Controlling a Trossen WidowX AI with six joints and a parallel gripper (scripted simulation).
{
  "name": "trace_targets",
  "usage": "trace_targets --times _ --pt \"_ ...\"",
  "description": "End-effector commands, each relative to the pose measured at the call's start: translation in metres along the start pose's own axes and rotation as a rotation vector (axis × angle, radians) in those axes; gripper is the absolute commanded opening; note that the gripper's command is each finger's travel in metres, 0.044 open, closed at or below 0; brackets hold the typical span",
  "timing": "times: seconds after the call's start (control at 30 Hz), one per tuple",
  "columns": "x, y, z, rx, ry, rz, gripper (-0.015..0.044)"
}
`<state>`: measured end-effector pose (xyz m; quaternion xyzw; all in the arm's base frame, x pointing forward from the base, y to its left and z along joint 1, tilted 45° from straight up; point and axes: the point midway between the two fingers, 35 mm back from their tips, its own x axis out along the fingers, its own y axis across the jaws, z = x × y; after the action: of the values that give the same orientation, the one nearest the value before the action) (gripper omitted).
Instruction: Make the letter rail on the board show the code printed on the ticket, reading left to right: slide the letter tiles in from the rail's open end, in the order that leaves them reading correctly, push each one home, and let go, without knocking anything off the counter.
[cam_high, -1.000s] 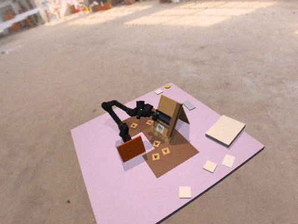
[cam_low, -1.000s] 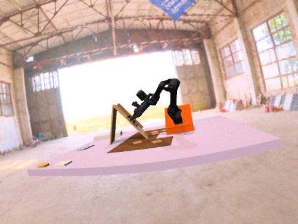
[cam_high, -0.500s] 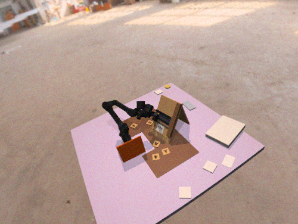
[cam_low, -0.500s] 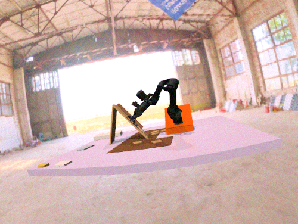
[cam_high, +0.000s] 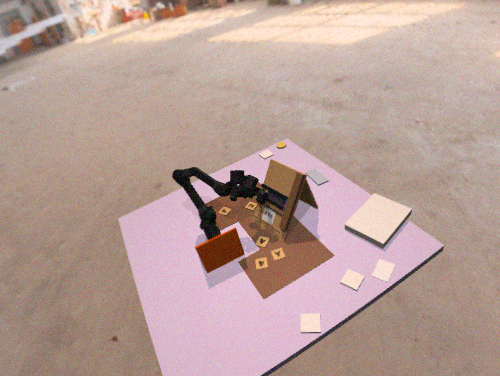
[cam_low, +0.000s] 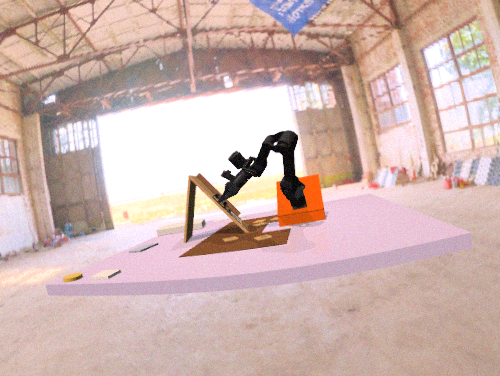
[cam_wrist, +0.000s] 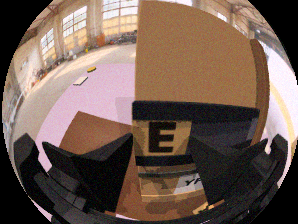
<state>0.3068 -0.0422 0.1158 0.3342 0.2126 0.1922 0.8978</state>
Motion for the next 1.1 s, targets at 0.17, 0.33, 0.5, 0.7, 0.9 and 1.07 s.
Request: trace_targets --times 0.17,0.33,0.5,0.7,0.9,1.07 --pt "0.000 -0.004 0.000 -0.004 0.002 0.003 0.0000" --pt "0.000 -0.006 0.000 -0.004 0.002 0.003 0.0000" --pt "0.000 -0.008 -0.001 -0.004 0.002 0.003 0.0000" --pt "0.000 -0.011 -0.001 -0.004 0.002 0.003 0.0000" --pt "0.000 -0.013 -0.001 -0.004 0.002 0.003 0.0000" --pt "0.000 -0.016 -0.001 -0.004 0.002 0.003 0.0000"
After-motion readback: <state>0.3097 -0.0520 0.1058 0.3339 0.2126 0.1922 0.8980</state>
